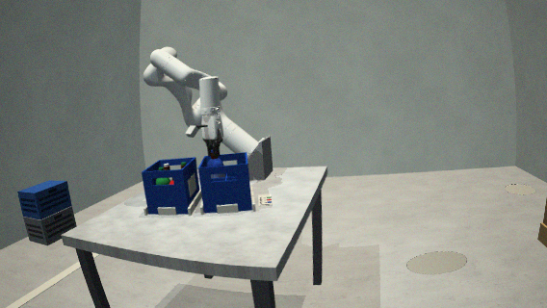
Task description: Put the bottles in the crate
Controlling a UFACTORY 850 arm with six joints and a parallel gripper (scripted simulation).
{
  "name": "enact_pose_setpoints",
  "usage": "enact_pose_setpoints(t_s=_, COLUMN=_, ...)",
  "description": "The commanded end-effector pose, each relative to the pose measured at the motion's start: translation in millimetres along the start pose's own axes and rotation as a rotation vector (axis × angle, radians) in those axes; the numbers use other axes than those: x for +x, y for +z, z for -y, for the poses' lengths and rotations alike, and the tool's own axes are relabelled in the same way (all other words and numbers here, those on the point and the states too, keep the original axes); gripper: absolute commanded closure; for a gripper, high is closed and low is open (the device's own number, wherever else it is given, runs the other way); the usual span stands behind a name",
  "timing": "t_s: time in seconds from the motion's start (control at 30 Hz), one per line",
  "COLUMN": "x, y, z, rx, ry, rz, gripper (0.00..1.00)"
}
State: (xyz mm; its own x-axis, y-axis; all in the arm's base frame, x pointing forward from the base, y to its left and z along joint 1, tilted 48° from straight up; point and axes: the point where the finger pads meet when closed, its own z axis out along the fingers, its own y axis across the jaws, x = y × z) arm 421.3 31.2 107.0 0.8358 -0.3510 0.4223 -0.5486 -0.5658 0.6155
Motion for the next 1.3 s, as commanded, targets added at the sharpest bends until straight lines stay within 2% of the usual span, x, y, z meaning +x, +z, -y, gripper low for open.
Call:
enact_pose_setpoints(t_s=0.0, x=0.4, y=2.6, z=0.4, rx=0.001, ry=0.001, rz=-0.001, gripper=1.00)
enact_pose_setpoints(t_s=1.27, x=0.4, y=23.0, z=0.4, rx=0.001, ry=0.001, rz=-0.001, gripper=1.00)
